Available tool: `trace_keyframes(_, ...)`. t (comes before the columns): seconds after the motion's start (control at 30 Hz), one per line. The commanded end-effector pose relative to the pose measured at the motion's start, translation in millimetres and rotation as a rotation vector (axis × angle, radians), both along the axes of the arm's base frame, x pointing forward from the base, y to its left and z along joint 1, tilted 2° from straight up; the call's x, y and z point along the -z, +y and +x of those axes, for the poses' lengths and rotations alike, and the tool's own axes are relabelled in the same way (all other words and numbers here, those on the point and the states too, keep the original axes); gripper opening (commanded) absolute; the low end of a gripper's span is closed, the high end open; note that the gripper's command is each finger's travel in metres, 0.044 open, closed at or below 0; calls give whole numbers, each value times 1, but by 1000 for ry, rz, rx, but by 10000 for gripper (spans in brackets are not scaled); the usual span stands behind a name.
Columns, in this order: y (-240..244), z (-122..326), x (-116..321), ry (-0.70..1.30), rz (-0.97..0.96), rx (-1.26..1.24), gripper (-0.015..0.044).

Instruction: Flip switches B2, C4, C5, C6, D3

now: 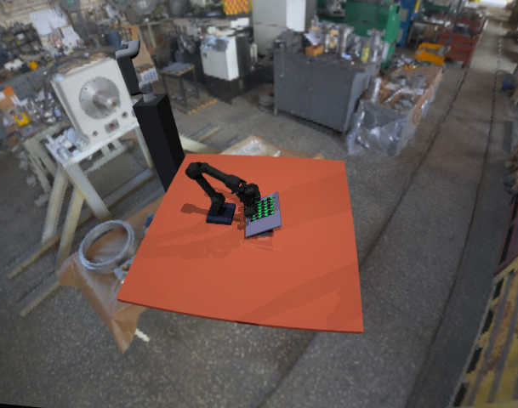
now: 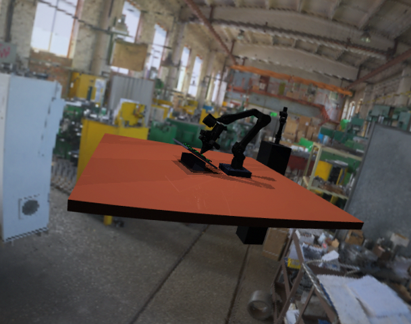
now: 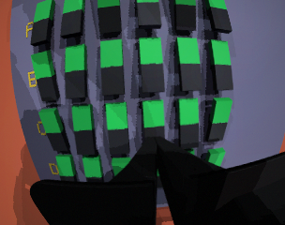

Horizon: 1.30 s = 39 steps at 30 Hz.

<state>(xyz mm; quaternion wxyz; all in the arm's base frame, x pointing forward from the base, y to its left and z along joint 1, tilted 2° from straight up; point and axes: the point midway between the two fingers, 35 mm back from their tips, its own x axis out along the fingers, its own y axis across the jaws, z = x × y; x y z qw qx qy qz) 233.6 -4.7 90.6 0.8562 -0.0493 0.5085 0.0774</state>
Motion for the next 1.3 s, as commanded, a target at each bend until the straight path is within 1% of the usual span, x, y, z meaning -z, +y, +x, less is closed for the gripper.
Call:
trace_keyframes(0.0, 0, 1, 0, -2, -2, 5, 0)
trace_keyframes(1.03, 0, 3, 4, -2, -2, 5, 0)
trace_keyframes(1.1, -1, -1, -6, 4, -1, 1, 0)
trace_keyframes(1.2, -4, -20, -45, 21, -6, 4, 0)
trace_keyframes(1.27, -5, -26, -54, 25, -7, 5, 0)
